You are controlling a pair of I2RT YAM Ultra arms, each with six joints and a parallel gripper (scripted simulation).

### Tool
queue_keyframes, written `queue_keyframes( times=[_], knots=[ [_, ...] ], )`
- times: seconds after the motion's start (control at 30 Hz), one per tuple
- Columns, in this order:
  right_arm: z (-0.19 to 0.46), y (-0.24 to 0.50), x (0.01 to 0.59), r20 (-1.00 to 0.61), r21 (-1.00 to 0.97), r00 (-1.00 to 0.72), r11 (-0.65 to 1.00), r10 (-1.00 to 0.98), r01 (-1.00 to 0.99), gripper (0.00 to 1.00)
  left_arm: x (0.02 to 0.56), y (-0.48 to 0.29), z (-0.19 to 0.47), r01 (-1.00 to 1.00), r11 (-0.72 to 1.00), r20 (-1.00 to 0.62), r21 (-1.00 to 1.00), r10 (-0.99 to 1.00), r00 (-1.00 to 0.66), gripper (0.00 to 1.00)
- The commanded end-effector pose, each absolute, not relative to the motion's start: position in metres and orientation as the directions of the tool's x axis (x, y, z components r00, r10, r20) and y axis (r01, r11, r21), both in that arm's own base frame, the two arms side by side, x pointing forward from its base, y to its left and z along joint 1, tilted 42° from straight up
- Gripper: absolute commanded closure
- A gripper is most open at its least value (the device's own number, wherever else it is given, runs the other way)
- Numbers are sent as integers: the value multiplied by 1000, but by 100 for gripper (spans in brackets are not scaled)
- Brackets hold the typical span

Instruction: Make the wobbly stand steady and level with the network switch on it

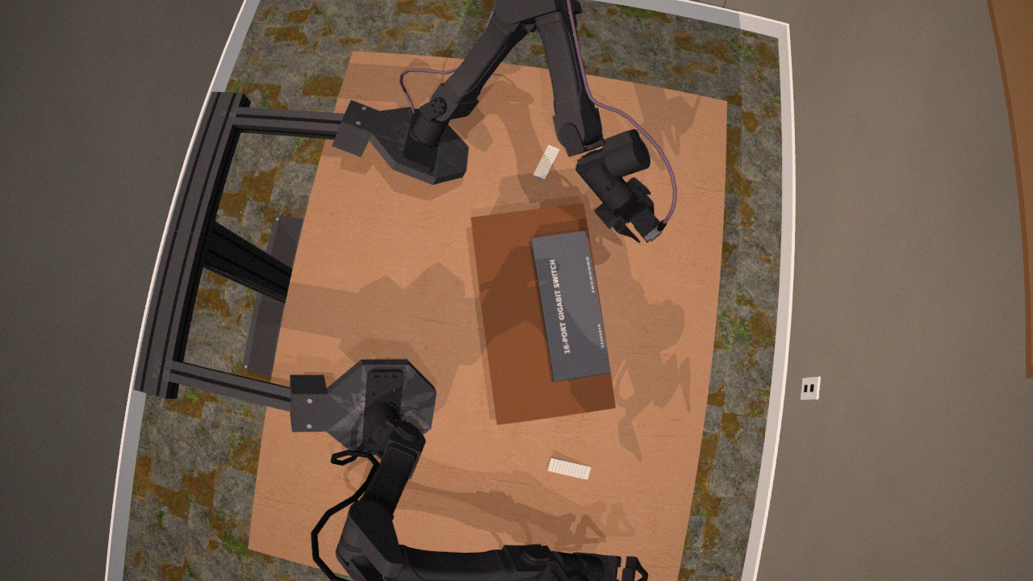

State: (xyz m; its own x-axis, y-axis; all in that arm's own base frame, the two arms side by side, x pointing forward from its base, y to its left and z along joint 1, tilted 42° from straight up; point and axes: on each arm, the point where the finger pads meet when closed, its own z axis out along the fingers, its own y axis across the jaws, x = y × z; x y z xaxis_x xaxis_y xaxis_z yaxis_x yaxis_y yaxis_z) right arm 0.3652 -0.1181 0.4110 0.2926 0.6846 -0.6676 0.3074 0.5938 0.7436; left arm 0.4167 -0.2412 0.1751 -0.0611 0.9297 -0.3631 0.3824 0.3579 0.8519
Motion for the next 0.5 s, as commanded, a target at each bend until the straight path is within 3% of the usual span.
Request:
queue_keyframes(
  times=[0.0, 0.1, 0.37, 0.47],
  knots=[
    [433, -95, 363, -771, 635, 242, 737, 589, 232, 0, 388, -201, 149, 496, 182, -155, 849, 983, -95, 57],
    [441, -89, 360, -800, 596, 236, 773, 551, 217, 0, 383, -207, 163, 534, 96, -76, 840, 995, -59, 57],
    [435, -51, 370, -933, 356, 119, 924, 341, 142, 0, 336, -111, 158, 653, -131, 231, 746, 970, -69, 57],
    [425, -42, 371, -946, 322, 90, 939, 312, 123, 0, 332, -98, 174, 656, -149, 263, 740, 961, -79, 57]
  ],
)
